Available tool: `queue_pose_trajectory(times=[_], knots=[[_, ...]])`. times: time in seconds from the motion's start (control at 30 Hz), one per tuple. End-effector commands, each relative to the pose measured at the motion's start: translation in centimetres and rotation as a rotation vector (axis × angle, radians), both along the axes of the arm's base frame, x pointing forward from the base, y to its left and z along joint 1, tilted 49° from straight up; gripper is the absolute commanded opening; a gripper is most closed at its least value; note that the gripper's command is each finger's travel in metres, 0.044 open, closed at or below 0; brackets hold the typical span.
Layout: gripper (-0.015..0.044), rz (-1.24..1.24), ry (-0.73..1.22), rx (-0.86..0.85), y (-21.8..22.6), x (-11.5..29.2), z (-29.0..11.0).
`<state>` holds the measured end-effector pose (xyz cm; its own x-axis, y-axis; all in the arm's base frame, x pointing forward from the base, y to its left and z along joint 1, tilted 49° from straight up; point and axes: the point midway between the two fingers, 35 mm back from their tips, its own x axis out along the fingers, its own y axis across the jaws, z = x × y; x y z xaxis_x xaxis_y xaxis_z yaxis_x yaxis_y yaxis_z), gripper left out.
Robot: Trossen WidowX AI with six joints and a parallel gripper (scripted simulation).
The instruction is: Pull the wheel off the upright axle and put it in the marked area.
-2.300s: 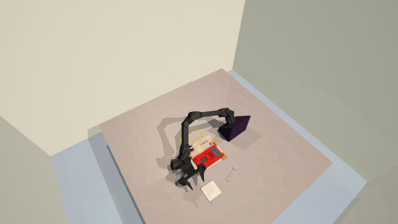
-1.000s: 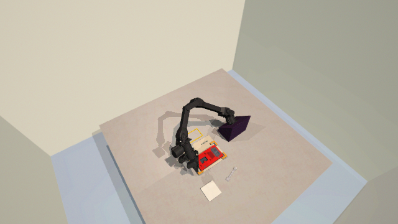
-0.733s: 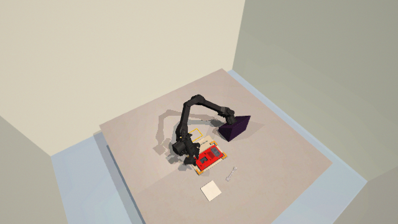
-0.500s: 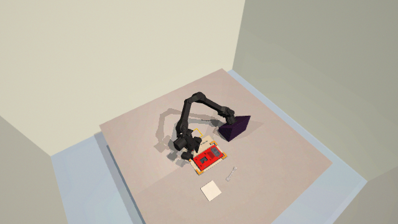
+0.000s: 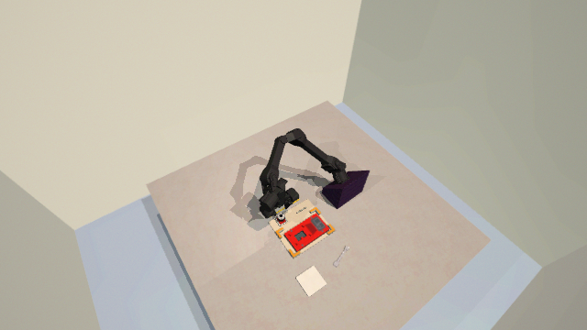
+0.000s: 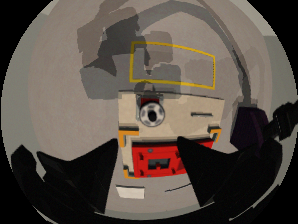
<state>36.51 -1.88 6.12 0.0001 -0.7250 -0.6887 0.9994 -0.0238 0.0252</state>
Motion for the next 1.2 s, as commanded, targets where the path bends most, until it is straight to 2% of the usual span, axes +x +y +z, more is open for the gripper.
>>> queue_pose_trajectory(times=[0.0, 0.43, 0.8, 1.17], knots=[[0.0300, -0.023, -0.026, -0.031, -0.3, -0.4, 0.6], [0.0300, -0.023, -0.026, -0.031, -0.8, -0.9, 0.1], [0.0300, -0.023, -0.026, -0.035, -5.8, -1.0, -4.3], [0.0300, -0.023, -0.026, -0.035, -5.9, -1.0, -4.4]])
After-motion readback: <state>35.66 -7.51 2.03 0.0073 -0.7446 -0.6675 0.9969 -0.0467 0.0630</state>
